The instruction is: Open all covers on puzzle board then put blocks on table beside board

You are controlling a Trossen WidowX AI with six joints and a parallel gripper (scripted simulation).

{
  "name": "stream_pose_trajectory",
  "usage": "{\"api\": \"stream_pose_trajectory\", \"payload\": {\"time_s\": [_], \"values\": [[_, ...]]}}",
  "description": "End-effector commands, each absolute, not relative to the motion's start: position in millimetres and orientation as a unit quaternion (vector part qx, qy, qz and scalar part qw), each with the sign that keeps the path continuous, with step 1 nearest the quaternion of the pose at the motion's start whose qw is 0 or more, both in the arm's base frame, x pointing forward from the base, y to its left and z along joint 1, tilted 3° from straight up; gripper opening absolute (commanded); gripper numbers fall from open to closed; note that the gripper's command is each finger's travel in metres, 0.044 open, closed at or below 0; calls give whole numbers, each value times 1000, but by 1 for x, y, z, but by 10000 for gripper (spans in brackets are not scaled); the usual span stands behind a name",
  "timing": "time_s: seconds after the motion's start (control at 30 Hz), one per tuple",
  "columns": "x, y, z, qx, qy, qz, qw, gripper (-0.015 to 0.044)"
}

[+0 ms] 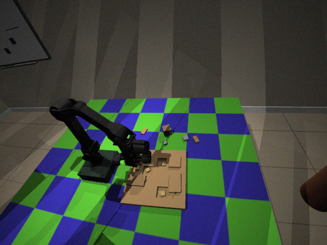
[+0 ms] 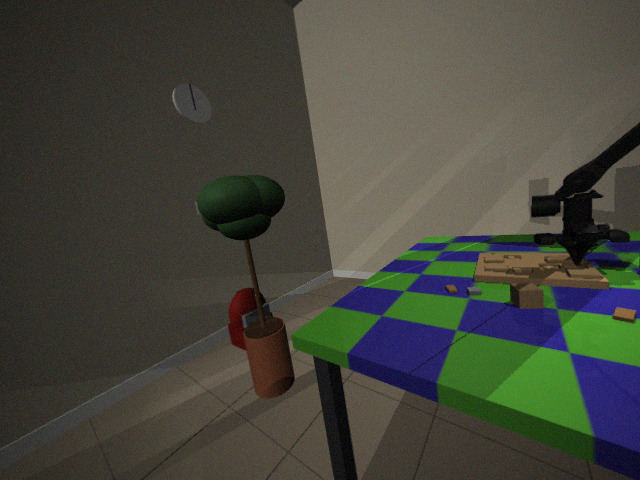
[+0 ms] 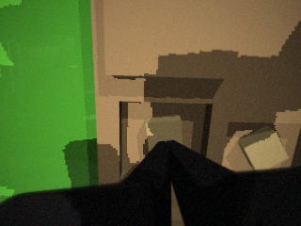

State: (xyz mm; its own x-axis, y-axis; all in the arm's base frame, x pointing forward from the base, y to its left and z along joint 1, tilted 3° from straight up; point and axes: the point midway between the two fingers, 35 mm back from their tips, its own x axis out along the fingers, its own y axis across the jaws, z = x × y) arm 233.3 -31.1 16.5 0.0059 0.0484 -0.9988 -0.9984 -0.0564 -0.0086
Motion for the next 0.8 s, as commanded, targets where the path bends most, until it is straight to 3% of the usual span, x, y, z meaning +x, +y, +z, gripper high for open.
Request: {"api": "stream_pose_trajectory", "payload": {"time_s": [0.0, 0.1, 0.3, 0.77], "values": [[233, -31, 16, -504, 469, 526, 500, 0], [233, -31, 16, -504, 469, 526, 500, 0], [234, -32, 41, -504, 470, 525, 500, 144], [234, -32, 55, -504, 469, 525, 500, 144]]}}
